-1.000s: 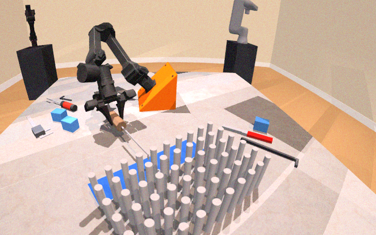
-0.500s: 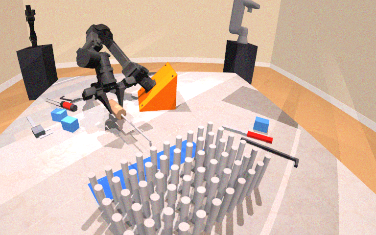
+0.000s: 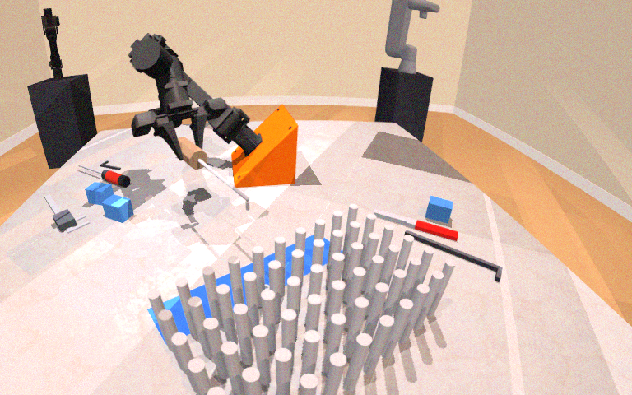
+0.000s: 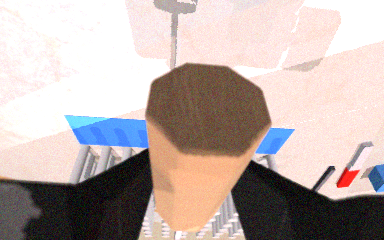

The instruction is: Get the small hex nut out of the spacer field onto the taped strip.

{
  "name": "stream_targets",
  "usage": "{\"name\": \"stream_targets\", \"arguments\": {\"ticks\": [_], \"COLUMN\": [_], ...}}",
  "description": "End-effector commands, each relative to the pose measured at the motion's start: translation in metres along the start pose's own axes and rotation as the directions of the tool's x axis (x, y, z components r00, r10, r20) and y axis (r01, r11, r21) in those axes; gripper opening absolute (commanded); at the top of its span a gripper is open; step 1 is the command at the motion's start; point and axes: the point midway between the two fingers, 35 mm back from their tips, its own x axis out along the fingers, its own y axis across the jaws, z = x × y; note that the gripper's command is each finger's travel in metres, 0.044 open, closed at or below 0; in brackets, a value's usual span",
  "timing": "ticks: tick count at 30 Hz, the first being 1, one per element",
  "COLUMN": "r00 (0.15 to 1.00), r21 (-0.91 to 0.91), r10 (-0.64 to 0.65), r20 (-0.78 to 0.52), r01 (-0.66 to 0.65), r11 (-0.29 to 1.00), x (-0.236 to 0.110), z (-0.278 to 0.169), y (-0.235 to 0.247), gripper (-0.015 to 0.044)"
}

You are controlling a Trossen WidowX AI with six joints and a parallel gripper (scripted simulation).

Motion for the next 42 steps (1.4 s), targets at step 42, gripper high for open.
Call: {"name": "stream_targets", "arguments": {"ticks": [42], "r00": [0.986], "r21": [-0.938], "r10": [-0.109], "r20": [-0.124], "r01": [-0.081], "r11": [0.337], "x": [0.009], "z": [-0.098], "y": [-0.079], "gripper": [0.0000]}}
